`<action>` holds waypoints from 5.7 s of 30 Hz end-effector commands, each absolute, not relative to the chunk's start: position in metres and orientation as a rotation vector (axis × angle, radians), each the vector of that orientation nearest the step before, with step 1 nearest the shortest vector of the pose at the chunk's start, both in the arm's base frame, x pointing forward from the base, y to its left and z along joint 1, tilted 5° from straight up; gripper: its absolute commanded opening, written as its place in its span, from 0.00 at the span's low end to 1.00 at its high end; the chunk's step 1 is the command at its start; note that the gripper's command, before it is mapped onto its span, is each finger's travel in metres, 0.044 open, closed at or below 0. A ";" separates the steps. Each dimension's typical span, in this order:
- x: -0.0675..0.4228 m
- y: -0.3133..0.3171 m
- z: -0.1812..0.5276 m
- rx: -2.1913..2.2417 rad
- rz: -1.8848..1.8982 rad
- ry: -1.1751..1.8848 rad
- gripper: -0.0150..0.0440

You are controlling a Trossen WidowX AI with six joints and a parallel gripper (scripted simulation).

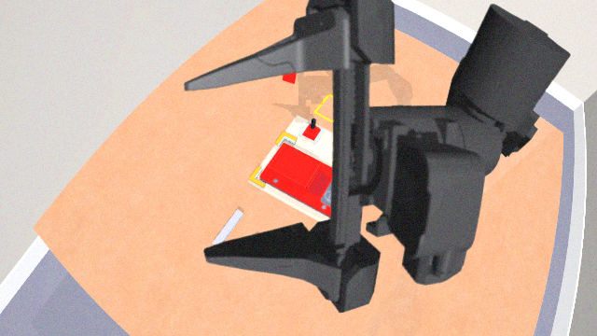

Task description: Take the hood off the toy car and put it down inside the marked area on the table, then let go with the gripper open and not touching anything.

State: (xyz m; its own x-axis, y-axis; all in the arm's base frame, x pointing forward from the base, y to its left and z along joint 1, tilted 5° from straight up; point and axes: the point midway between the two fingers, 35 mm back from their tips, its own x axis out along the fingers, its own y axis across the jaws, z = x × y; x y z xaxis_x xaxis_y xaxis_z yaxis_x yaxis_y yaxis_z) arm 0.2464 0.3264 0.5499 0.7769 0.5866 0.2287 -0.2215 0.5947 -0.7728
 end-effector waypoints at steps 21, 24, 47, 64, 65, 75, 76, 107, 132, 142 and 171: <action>0.394 0.168 0.250 -0.435 0.337 0.759 1.00; 0.389 0.132 0.216 -0.324 0.245 0.938 1.00; 0.344 0.033 0.135 0.110 -0.141 1.459 1.00; 0.346 0.033 0.120 0.110 -0.141 1.459 1.00; 0.347 0.033 0.119 0.110 -0.141 1.459 1.00; 0.348 0.032 0.109 0.110 -0.141 1.459 1.00; 0.348 0.032 0.109 0.110 -0.141 1.459 1.00; 0.348 0.031 0.084 0.110 -0.142 1.459 1.00; 0.350 0.030 0.072 0.110 -0.142 1.459 1.00; 0.350 0.030 0.067 0.109 -0.142 1.459 1.00; 0.350 0.030 0.077 0.110 -0.147 1.456 0.25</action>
